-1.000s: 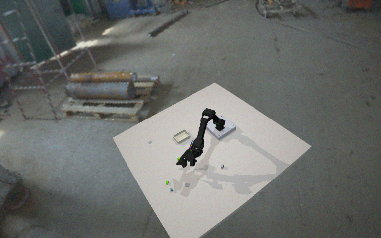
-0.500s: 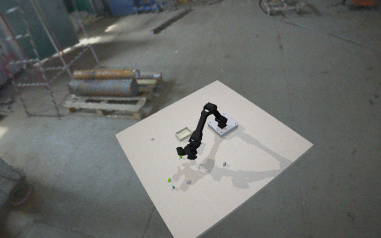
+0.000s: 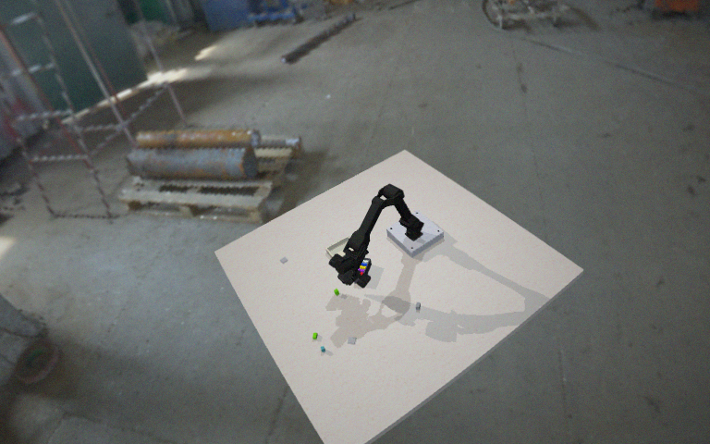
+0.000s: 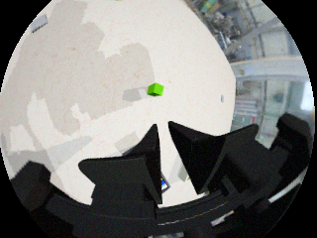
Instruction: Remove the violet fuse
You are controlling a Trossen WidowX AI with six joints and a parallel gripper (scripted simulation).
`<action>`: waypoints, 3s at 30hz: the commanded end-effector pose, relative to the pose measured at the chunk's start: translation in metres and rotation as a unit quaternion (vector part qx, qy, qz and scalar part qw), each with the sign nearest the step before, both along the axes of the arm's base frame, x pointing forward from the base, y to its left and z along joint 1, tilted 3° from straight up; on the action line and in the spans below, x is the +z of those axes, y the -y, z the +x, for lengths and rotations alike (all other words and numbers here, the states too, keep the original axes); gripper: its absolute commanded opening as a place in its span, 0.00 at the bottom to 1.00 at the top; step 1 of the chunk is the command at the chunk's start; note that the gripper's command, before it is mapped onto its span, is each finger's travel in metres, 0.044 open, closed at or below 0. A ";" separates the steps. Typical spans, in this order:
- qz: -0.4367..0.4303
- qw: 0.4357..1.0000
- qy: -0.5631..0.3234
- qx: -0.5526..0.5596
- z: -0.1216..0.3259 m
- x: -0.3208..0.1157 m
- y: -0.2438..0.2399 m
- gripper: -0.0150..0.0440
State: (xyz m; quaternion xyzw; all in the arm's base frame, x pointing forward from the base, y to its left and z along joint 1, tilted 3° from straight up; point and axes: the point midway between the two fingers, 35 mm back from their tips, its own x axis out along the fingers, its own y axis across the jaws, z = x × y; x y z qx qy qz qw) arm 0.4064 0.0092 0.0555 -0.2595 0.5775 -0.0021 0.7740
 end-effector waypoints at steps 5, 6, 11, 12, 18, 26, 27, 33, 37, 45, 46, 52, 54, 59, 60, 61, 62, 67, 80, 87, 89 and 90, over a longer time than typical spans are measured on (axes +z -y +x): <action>0.246 0.792 -0.031 -0.557 -0.084 0.015 0.024 0.37; 0.251 0.770 -0.032 -0.586 -0.087 0.016 0.025 0.37; 0.255 0.749 -0.034 -0.611 -0.091 0.017 0.026 0.37; 0.255 0.749 -0.034 -0.611 -0.090 0.017 0.025 0.37; 0.255 0.749 -0.034 -0.611 -0.090 0.017 0.025 0.37; 0.255 0.749 -0.034 -0.611 -0.090 0.016 0.024 0.37; 0.255 0.749 -0.034 -0.611 -0.090 0.016 0.024 0.37; 0.255 0.749 -0.034 -0.611 -0.090 0.011 0.024 0.37; 0.255 0.749 -0.034 -0.611 -0.089 0.007 0.024 0.37; 0.255 0.749 -0.034 -0.611 -0.089 -0.001 0.024 0.37; 0.255 0.749 -0.034 -0.611 -0.089 -0.002 0.024 0.37; 0.255 0.749 -0.034 -0.611 -0.089 -0.008 0.023 0.37; 0.255 0.749 -0.034 -0.611 -0.089 -0.010 0.023 0.37; 0.255 0.749 -0.034 -0.611 -0.089 -0.014 0.023 0.37; 0.255 0.749 -0.034 -0.611 -0.089 -0.014 0.023 0.37; 0.255 0.749 -0.034 -0.611 -0.089 -0.014 0.023 0.37; 0.255 0.749 -0.034 -0.611 -0.089 -0.014 0.023 0.37; 0.255 0.749 -0.034 -0.611 -0.089 -0.014 0.023 0.37; 0.255 0.749 -0.034 -0.611 -0.089 -0.021 0.022 0.37; 0.255 0.749 -0.034 -0.611 -0.089 -0.024 0.022 0.37; 0.252 0.751 -0.033 -0.610 -0.089 -0.023 0.023 0.34; 0.252 0.751 -0.033 -0.610 -0.089 -0.023 0.023 0.33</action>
